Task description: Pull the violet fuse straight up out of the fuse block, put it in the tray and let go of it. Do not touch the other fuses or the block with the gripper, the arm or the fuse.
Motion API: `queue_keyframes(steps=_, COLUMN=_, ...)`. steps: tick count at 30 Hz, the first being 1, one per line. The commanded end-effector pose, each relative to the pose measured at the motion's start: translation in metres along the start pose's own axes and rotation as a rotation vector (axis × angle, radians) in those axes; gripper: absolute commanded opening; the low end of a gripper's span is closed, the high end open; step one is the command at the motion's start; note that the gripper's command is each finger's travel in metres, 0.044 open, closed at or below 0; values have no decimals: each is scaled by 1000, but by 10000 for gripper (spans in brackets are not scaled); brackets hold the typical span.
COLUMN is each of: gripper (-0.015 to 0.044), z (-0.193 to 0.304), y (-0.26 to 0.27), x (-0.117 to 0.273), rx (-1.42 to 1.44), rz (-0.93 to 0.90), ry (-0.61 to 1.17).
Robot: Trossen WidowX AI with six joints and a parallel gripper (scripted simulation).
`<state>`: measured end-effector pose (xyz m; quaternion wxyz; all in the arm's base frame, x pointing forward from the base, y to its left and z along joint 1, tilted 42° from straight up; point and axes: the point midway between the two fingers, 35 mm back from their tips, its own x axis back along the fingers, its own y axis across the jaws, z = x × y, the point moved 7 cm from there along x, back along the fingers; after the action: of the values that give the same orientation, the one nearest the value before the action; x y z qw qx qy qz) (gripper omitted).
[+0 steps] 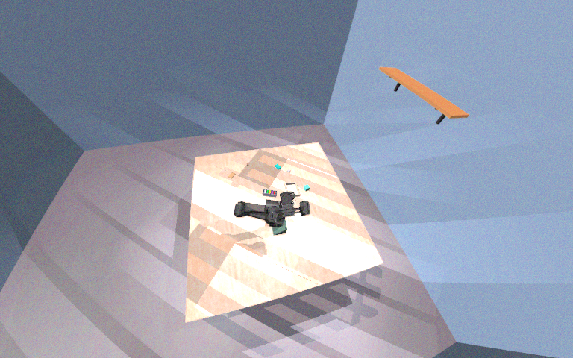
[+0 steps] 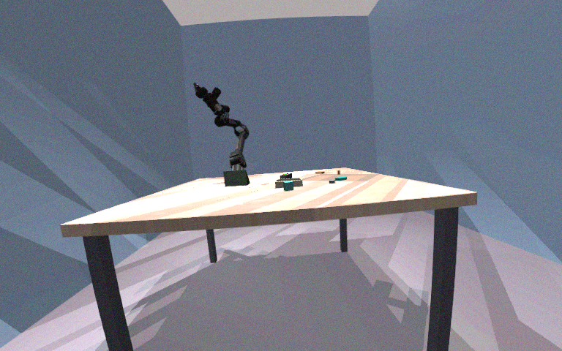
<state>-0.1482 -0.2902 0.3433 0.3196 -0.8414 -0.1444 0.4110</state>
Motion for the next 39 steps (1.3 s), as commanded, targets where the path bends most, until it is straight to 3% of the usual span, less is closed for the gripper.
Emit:
queue_keyframes(steps=1, gripper=374, z=-1, y=1, x=0, rx=-1, rz=-4, ry=-2)
queue_keyframes(steps=13, gripper=72, z=-73, y=80, x=45, rx=-121, rz=-463, ry=-213)
queue_keyframes(steps=22, gripper=72, z=-109, y=116, x=84, rx=-177, rz=-748, ry=-312)
queue_keyframes(steps=39, gripper=72, z=-189, y=156, x=248, rx=-246, rz=-1593, ry=-495)
